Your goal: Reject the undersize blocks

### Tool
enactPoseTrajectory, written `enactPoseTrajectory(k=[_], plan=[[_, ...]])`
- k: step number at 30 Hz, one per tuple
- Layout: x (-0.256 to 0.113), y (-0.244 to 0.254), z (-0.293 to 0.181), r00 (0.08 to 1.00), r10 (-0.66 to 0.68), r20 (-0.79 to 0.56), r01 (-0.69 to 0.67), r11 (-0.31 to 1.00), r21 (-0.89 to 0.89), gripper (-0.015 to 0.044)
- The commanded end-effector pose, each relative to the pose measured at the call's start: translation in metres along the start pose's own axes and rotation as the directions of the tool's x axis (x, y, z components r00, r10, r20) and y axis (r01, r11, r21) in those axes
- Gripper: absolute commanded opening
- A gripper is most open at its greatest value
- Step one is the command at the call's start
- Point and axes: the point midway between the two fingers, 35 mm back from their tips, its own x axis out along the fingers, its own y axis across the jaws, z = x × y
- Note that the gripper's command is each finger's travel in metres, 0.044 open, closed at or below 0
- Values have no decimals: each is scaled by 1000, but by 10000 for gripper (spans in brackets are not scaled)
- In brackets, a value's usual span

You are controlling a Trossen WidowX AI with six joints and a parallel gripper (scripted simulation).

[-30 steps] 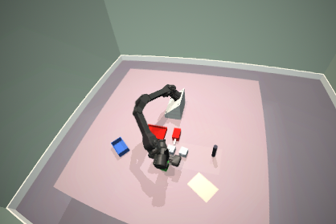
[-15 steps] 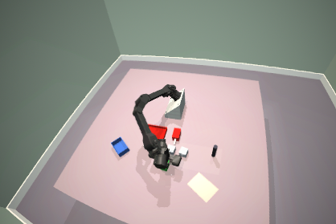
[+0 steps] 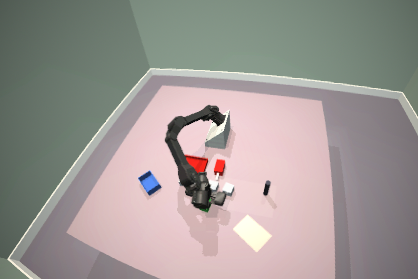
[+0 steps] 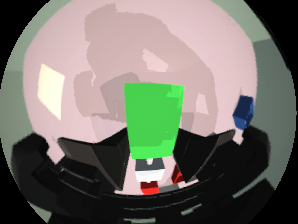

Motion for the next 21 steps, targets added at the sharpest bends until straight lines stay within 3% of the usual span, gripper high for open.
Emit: enactPoseTrajectory(k=[1, 21], plan=[[-3, 0, 0, 1000, 0, 9, 0, 1000, 5, 0], [-3, 0, -9, 1000, 0, 9, 0, 1000, 5, 0]])
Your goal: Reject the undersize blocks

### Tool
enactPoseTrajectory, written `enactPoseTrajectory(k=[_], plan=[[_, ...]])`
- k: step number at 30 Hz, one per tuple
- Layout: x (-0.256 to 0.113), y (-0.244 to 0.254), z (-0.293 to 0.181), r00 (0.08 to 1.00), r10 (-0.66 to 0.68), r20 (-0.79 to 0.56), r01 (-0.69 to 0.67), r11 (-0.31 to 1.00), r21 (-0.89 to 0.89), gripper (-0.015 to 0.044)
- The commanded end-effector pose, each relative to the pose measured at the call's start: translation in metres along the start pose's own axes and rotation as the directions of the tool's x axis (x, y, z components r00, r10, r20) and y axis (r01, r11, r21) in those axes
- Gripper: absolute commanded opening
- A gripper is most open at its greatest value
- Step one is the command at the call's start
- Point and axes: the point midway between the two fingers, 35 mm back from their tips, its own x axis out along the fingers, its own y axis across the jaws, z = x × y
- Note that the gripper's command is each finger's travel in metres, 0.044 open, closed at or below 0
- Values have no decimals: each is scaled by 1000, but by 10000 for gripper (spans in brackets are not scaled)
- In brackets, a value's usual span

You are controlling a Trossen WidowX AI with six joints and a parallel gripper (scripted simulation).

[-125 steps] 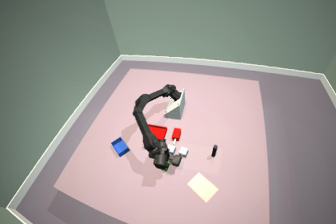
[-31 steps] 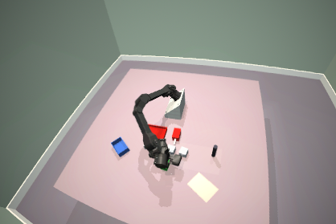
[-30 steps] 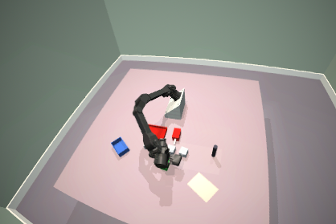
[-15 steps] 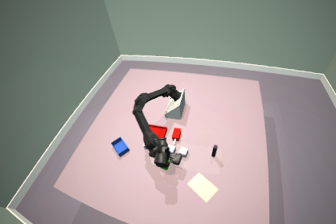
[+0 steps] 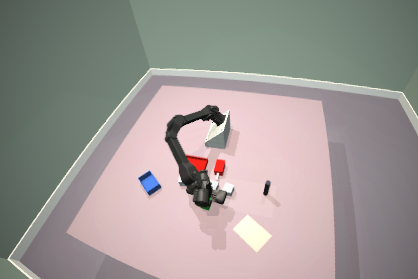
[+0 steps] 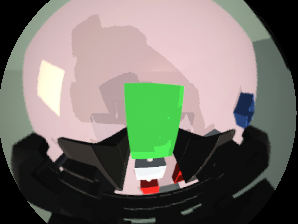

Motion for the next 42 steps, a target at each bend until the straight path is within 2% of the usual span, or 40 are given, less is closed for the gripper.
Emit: enactPoseTrajectory(k=[1, 42], plan=[[-4, 0, 1, 1000, 1, 10, -1, 1000, 6, 0], [-4, 0, -23, 1000, 1, 9, -1, 1000, 5, 0]])
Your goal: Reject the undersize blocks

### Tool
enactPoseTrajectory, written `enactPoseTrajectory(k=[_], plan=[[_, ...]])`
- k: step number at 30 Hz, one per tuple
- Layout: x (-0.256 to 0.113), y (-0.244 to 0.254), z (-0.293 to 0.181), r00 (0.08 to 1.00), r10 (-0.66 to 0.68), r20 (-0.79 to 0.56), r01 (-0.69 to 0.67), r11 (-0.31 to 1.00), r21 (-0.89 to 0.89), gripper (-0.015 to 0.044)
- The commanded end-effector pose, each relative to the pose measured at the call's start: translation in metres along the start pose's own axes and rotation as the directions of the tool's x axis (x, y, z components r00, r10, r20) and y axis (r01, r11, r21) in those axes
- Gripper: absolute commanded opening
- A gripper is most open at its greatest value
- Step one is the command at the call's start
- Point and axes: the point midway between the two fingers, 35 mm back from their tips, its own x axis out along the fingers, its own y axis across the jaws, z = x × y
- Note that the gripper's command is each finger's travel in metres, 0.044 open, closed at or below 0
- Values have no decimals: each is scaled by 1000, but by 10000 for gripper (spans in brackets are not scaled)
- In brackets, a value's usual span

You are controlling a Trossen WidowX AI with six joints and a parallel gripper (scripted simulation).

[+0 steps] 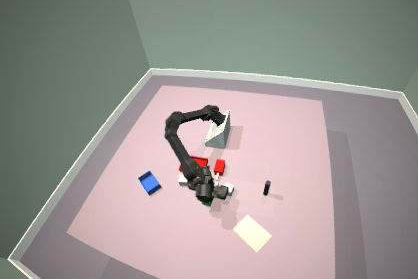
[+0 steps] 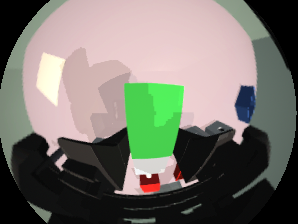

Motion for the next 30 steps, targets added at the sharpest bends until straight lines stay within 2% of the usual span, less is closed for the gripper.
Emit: enactPoseTrajectory(k=[1, 30], plan=[[-3, 0, -1, 1000, 3, 9, -3, 1000, 6, 0], [-2, 0, 9, 1000, 3, 9, -3, 1000, 6, 0]])
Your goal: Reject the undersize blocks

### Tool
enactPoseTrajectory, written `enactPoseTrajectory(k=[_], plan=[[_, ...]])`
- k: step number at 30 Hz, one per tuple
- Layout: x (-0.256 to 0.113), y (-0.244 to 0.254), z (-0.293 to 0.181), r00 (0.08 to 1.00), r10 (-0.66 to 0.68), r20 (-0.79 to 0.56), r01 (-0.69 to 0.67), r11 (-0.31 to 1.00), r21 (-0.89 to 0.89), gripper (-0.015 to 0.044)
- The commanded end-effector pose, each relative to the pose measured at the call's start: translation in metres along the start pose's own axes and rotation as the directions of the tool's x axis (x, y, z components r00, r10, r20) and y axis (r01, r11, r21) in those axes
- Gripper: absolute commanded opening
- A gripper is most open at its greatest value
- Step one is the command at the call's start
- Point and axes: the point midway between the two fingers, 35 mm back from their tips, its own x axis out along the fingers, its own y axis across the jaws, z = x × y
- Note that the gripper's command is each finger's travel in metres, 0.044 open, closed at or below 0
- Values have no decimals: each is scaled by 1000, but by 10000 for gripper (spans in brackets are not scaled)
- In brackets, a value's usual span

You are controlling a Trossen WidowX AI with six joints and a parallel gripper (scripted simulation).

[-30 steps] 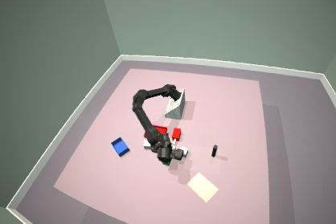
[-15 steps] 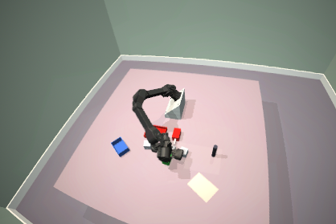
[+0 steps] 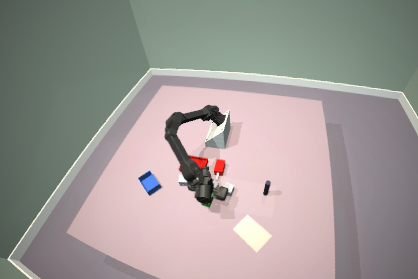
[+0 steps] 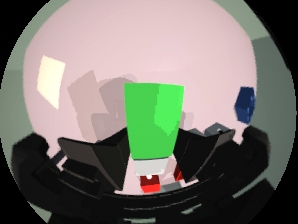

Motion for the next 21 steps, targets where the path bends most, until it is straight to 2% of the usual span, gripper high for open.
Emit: enactPoseTrajectory(k=[1, 21], plan=[[-2, 0, 3, 1000, 2, 5, -2, 1000, -1, 0], [-1, 0, 12, 1000, 1, 6, -1, 1000, 0, 0]])
